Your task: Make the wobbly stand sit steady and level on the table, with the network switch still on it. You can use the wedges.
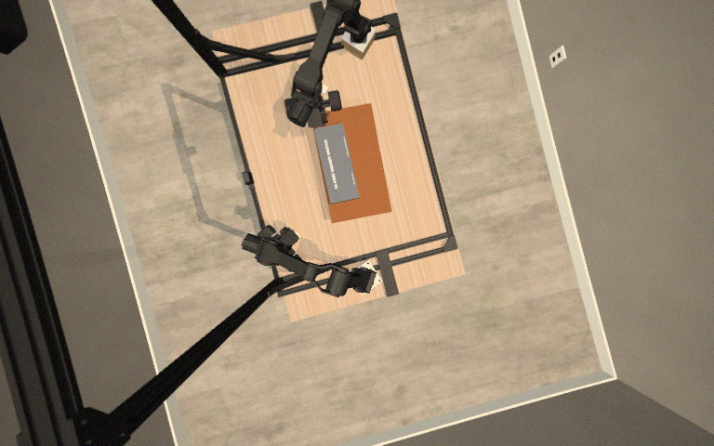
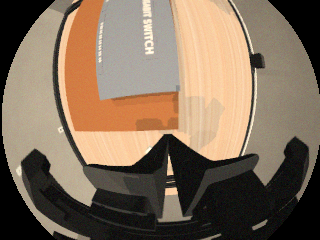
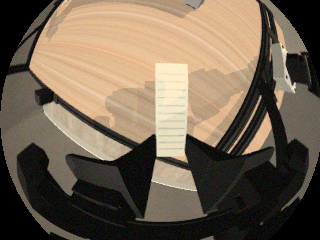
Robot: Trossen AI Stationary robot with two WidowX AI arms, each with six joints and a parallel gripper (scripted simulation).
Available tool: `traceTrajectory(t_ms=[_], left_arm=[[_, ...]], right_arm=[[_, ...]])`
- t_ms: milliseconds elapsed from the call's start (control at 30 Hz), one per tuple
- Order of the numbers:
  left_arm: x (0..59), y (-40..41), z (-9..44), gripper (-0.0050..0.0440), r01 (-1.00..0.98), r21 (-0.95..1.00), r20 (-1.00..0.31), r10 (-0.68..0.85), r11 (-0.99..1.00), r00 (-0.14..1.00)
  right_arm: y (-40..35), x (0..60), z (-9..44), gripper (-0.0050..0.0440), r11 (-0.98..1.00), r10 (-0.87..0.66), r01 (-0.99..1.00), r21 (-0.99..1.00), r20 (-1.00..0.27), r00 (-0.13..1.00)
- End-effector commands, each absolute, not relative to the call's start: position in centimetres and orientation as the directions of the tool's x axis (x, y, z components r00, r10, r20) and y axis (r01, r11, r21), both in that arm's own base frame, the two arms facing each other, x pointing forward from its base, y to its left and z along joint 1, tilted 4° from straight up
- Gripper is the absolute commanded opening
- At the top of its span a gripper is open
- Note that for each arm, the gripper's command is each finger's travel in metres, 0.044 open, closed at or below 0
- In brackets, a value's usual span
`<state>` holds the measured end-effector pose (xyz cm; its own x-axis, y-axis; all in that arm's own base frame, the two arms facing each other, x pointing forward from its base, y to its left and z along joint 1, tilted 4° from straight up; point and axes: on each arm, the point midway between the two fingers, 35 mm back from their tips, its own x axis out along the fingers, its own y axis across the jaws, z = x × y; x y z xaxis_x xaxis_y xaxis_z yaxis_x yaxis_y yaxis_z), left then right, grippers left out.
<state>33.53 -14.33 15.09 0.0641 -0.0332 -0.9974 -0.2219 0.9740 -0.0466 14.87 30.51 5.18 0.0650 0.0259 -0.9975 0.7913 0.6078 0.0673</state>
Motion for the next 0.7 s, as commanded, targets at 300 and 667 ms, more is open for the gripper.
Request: traceTrajectory(t_ms=[300, 667], left_arm=[[33.53, -14.33, 15.09, 0.0, -0.222, -0.047, -0.997, -0.033, 0.974, 0.064], [33.53, -14.33, 15.09, 0.0, -0.222, -0.047, -0.997, -0.033, 0.974, 0.064]], right_arm=[[30.5, 14.9, 5.25, 0.0, 0.923, 0.032, 0.38, 0.051, -0.998, 0.056], [30.5, 14.9, 5.25, 0.0, 0.923, 0.032, 0.38, 0.051, -0.998, 0.056]])
